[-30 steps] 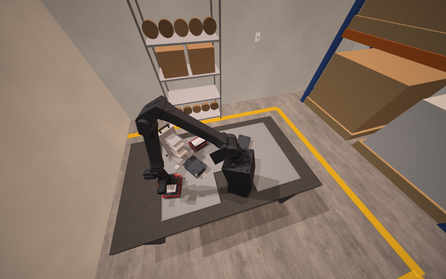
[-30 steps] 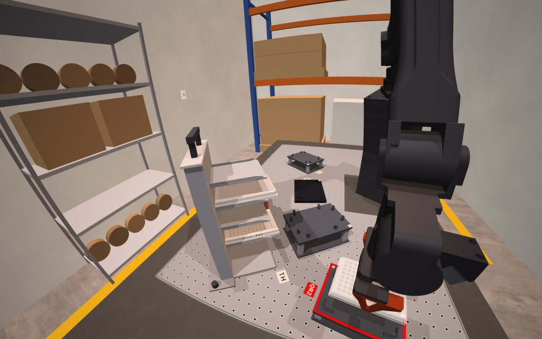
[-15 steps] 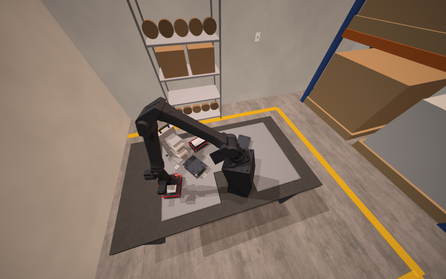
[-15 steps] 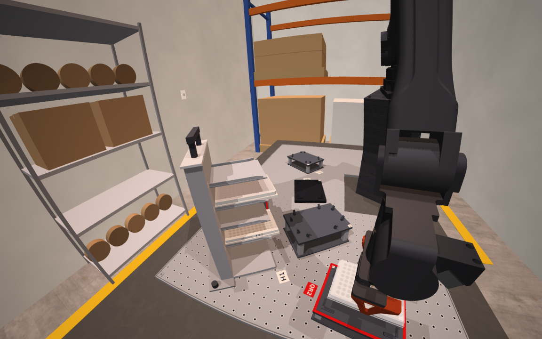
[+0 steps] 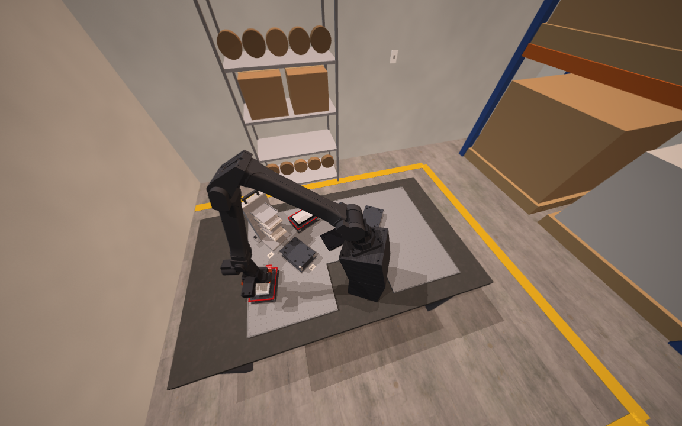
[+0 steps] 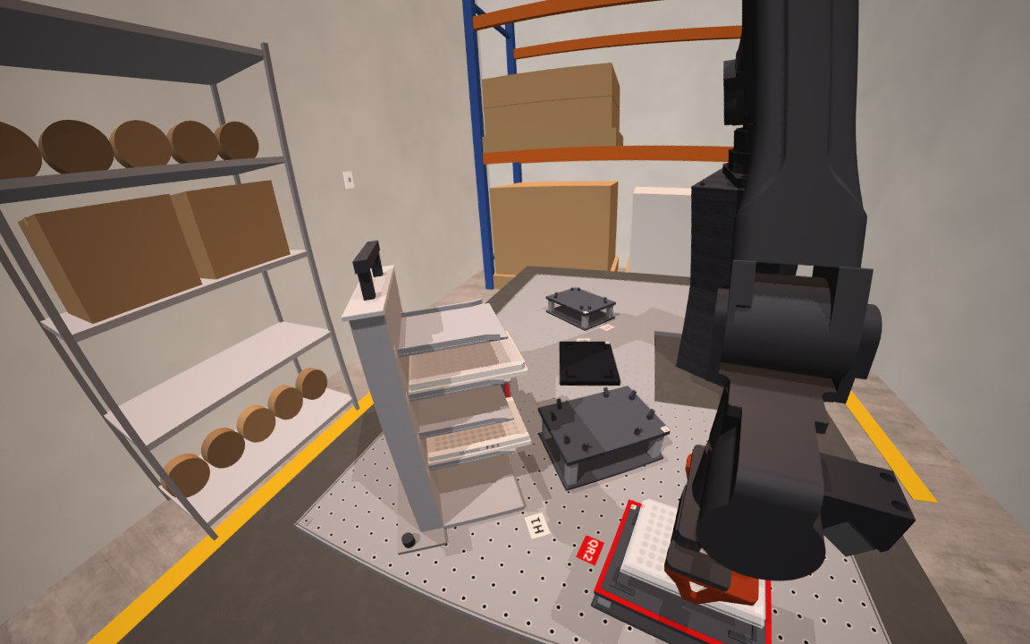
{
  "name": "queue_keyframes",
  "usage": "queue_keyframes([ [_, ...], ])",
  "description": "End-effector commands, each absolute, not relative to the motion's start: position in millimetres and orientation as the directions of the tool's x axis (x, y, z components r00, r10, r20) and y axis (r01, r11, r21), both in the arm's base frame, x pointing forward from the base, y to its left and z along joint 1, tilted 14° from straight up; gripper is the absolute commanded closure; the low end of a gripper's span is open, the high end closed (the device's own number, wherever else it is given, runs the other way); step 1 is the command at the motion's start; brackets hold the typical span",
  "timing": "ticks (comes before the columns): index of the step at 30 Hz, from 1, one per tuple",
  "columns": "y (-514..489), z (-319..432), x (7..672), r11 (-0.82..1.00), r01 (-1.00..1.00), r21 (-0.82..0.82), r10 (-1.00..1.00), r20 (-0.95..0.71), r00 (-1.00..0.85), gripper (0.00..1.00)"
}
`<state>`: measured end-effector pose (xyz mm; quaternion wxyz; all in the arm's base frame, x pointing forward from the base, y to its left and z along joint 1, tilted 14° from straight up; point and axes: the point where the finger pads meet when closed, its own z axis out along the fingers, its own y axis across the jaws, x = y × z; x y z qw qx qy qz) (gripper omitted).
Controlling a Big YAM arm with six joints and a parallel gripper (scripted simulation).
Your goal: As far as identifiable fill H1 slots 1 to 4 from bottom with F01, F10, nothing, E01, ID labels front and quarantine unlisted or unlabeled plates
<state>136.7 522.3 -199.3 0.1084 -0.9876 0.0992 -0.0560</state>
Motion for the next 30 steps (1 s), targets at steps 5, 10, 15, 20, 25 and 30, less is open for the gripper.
queue_keyframes([
  [5, 532, -204, 147, -0.953, -0.183, -0.243, -0.209, 0.089, 0.974, 0.14],
  [10, 534, -202, 148, -0.951, -0.182, -0.249, -0.21, 0.089, 0.974, 0.14],
  [15, 529, -210, 147, -0.954, -0.183, -0.236, -0.209, 0.088, 0.974, 0.14],
  [20, 533, -212, 148, -0.953, -0.183, -0.243, -0.209, 0.089, 0.974, 0.14],
  [25, 535, -213, 149, -0.952, -0.183, -0.247, -0.21, 0.089, 0.974, 0.14],
  [30, 534, -218, 148, -0.953, -0.183, -0.242, -0.209, 0.089, 0.974, 0.14],
])
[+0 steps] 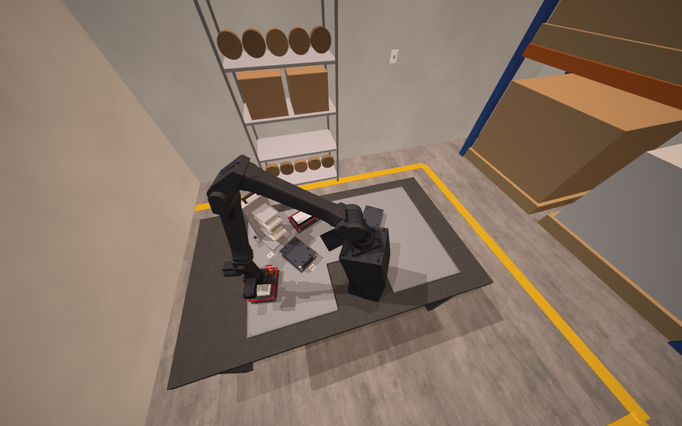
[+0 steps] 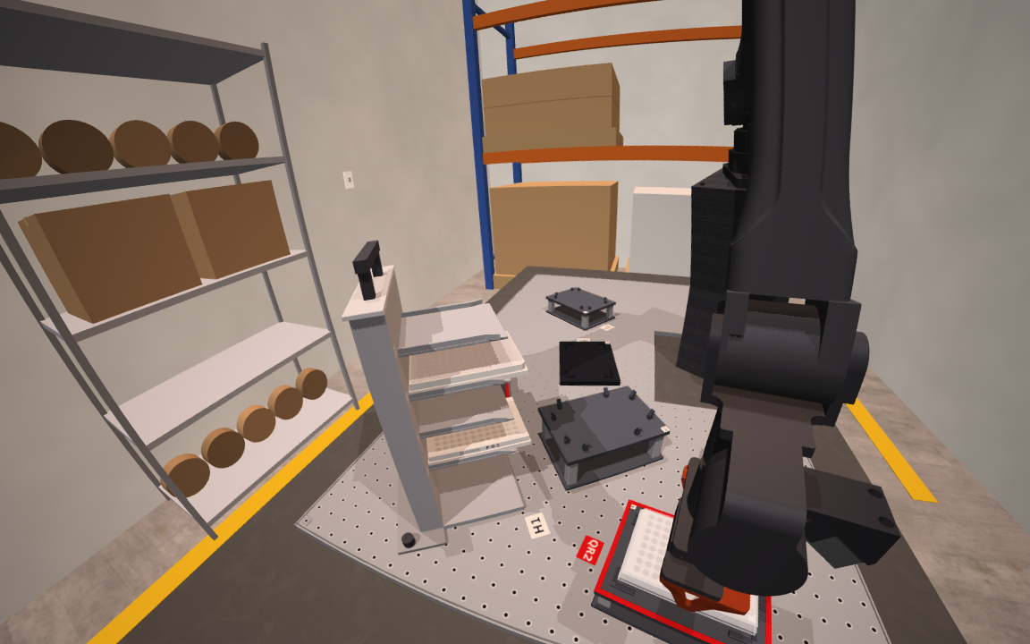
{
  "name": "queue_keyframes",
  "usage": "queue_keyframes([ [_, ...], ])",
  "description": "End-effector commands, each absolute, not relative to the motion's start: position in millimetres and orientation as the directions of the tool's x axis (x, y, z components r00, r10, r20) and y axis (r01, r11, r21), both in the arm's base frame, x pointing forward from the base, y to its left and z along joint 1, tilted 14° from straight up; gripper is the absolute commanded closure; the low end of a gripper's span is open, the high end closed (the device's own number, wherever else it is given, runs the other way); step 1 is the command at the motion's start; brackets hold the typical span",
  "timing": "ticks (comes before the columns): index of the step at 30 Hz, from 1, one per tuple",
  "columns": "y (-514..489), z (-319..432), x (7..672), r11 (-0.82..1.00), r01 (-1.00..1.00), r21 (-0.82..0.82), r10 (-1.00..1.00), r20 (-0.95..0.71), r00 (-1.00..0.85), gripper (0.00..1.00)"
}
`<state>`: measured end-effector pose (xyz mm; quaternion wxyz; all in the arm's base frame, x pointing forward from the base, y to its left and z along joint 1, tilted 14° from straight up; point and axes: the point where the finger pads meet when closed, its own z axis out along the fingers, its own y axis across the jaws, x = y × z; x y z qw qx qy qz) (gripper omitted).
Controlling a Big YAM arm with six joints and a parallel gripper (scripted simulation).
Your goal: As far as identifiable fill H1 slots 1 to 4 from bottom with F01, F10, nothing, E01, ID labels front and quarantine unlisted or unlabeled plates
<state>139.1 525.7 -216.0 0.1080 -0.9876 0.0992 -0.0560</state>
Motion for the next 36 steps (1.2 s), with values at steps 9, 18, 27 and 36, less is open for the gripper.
queue_keyframes([
  [9, 535, -224, 149, -0.953, -0.183, -0.241, -0.209, 0.089, 0.974, 0.14],
  [18, 536, -217, 143, -0.953, -0.182, -0.244, -0.208, 0.087, 0.974, 0.0],
  [27, 536, -217, 143, -0.953, -0.182, -0.244, -0.208, 0.087, 0.974, 0.0],
  [36, 530, -196, 145, -0.952, -0.185, -0.242, -0.212, 0.088, 0.973, 0.0],
])
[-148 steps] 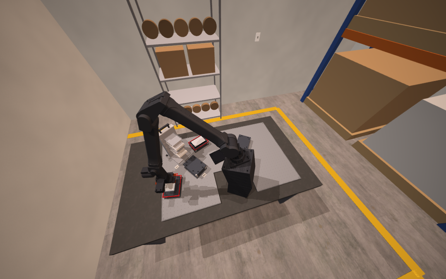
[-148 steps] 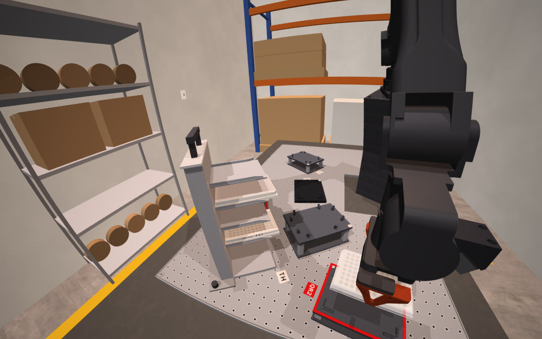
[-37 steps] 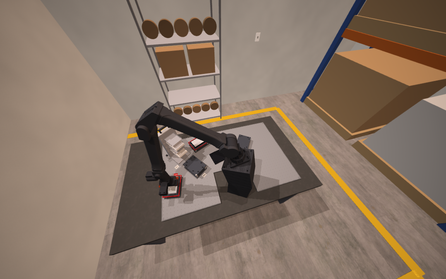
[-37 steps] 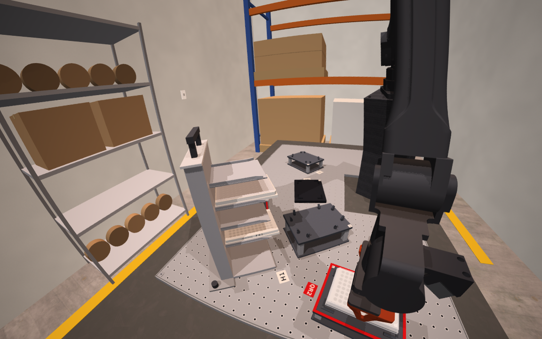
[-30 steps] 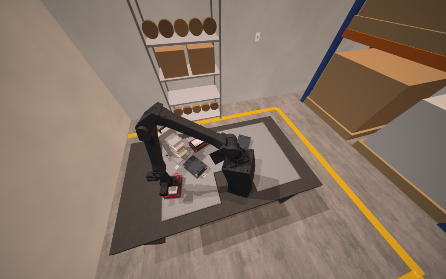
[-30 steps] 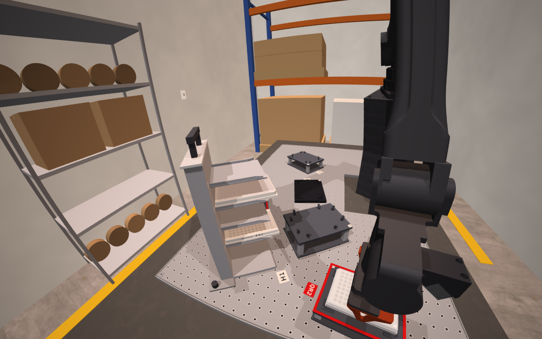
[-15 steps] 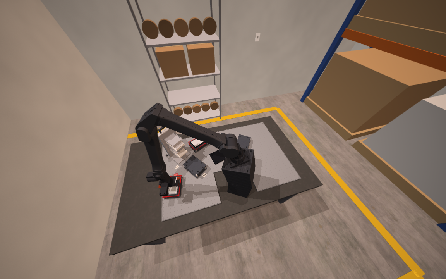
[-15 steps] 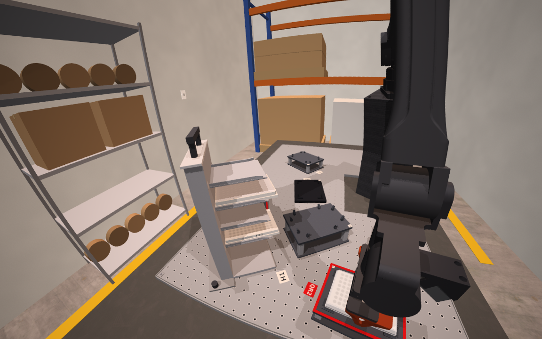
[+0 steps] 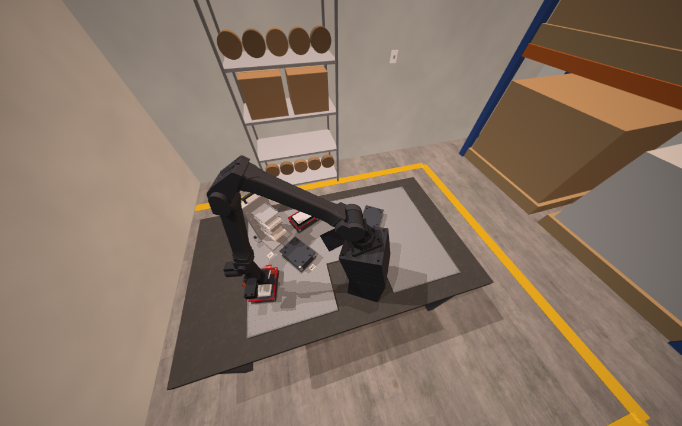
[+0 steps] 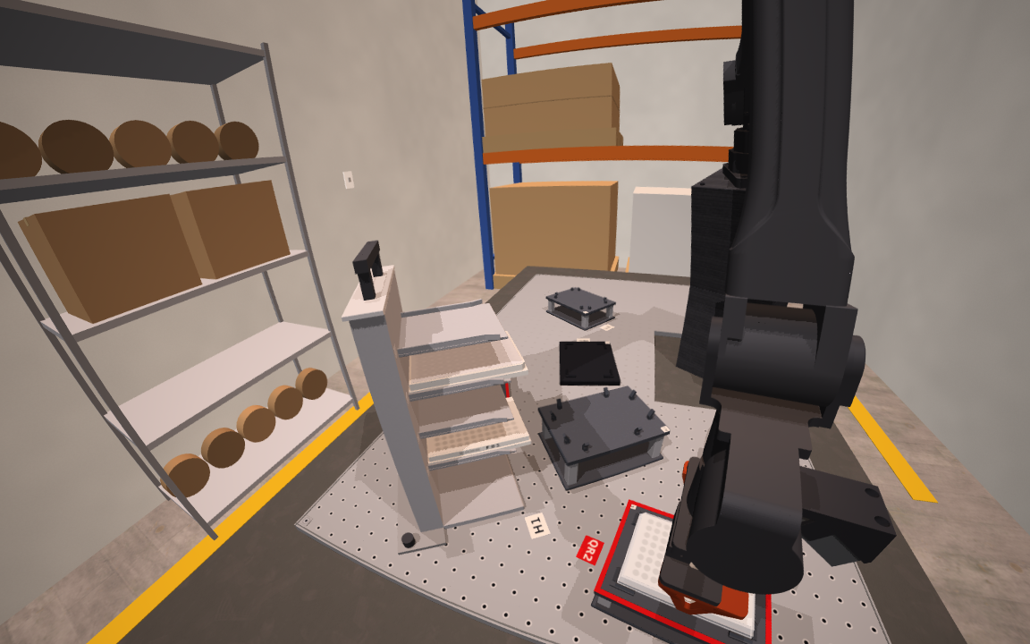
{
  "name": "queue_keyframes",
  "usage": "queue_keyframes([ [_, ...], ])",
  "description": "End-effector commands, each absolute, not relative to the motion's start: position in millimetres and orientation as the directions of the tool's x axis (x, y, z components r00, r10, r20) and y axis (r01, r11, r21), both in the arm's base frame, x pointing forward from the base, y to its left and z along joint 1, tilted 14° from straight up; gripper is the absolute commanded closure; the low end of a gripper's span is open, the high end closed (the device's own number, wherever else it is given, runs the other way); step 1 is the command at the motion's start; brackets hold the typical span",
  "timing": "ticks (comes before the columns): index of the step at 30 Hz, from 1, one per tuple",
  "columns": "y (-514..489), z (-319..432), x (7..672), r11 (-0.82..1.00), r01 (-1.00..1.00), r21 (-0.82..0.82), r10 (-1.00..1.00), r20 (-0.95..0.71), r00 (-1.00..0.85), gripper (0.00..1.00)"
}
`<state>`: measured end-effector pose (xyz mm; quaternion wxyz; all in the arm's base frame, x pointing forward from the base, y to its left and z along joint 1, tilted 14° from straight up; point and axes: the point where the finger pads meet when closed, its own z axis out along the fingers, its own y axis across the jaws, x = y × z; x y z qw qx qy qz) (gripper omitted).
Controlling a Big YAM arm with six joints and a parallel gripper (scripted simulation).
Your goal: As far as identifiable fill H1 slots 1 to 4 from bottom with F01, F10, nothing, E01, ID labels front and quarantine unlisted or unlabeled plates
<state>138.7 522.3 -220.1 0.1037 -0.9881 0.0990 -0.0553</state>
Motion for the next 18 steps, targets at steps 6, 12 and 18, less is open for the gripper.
queue_keyframes([
  [6, 527, -176, 135, -0.952, -0.184, -0.243, -0.21, 0.086, 0.974, 0.0],
  [12, 525, -164, 130, -0.953, -0.181, -0.244, -0.207, 0.085, 0.975, 0.0],
  [18, 520, -144, 127, -0.953, -0.181, -0.244, -0.207, 0.086, 0.975, 0.0],
])
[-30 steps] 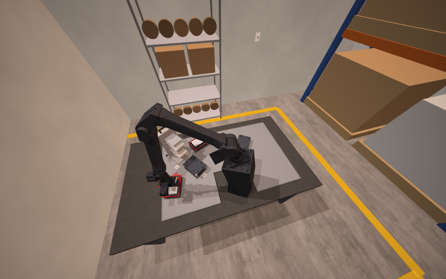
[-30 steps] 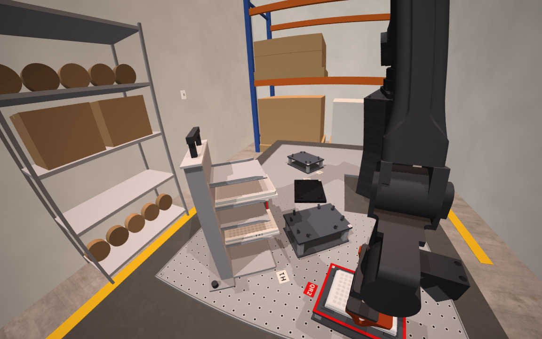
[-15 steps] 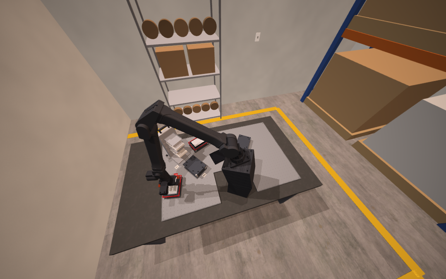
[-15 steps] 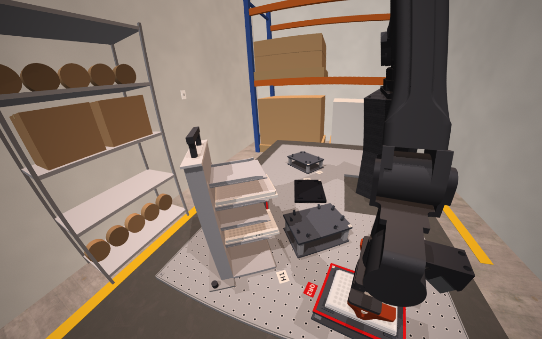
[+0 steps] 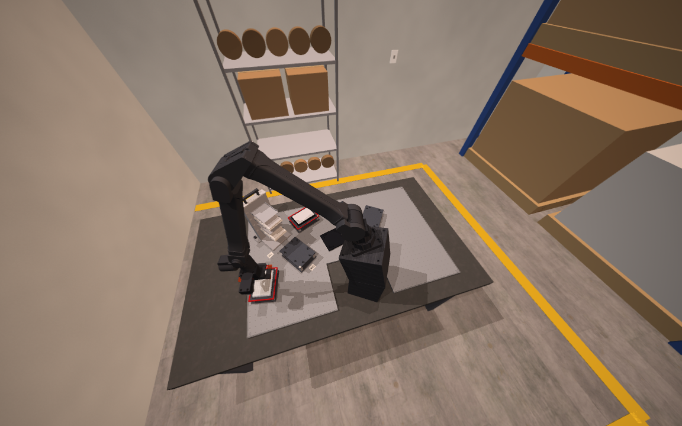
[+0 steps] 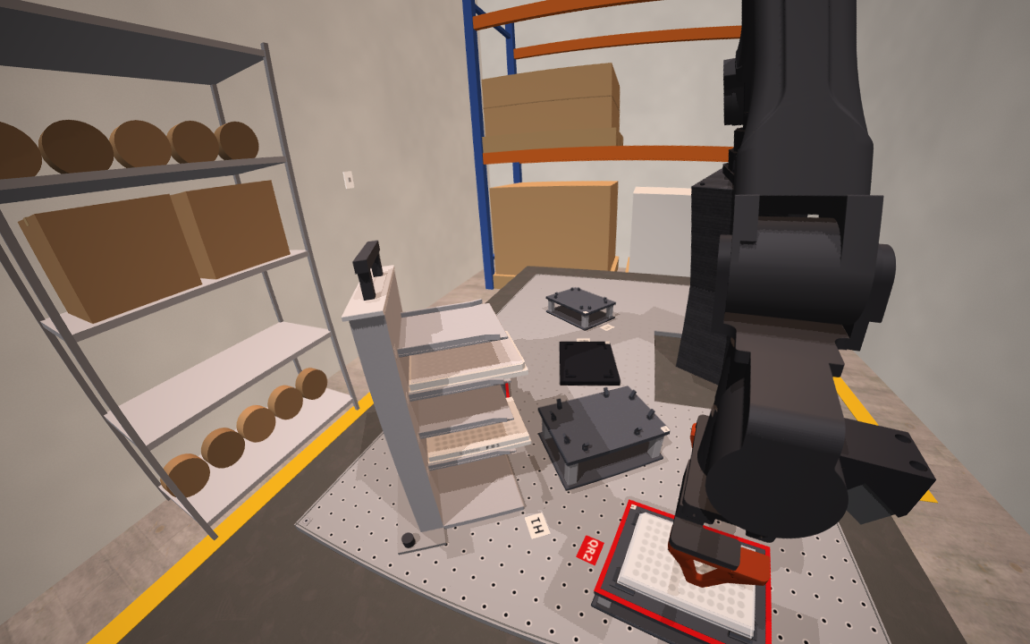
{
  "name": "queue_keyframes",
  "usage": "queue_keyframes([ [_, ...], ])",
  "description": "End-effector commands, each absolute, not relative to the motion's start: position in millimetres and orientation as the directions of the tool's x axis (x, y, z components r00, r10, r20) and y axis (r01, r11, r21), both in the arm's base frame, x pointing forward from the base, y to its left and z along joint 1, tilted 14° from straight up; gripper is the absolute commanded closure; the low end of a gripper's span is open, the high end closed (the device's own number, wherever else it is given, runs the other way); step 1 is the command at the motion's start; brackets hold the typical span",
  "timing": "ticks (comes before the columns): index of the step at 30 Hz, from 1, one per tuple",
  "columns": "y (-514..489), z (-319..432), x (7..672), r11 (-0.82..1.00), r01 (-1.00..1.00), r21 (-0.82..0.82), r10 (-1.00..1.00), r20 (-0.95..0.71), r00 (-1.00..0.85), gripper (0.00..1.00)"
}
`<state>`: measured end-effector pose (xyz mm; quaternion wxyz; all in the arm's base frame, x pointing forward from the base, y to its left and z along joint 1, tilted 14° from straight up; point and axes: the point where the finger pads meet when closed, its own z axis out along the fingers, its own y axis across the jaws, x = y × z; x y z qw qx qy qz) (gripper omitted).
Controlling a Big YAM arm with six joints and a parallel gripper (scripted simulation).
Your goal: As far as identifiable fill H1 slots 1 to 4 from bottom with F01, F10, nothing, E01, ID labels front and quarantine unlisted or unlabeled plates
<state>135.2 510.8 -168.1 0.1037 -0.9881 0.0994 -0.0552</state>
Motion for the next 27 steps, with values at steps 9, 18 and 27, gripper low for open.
queue_keyframes([
  [9, 516, -127, 124, -0.953, -0.181, -0.244, -0.207, 0.086, 0.975, 0.0],
  [18, 516, -107, 122, -0.951, -0.18, -0.252, -0.208, 0.085, 0.974, 0.0],
  [27, 507, -88, 119, -0.953, -0.181, -0.244, -0.207, 0.085, 0.975, 0.0],
])
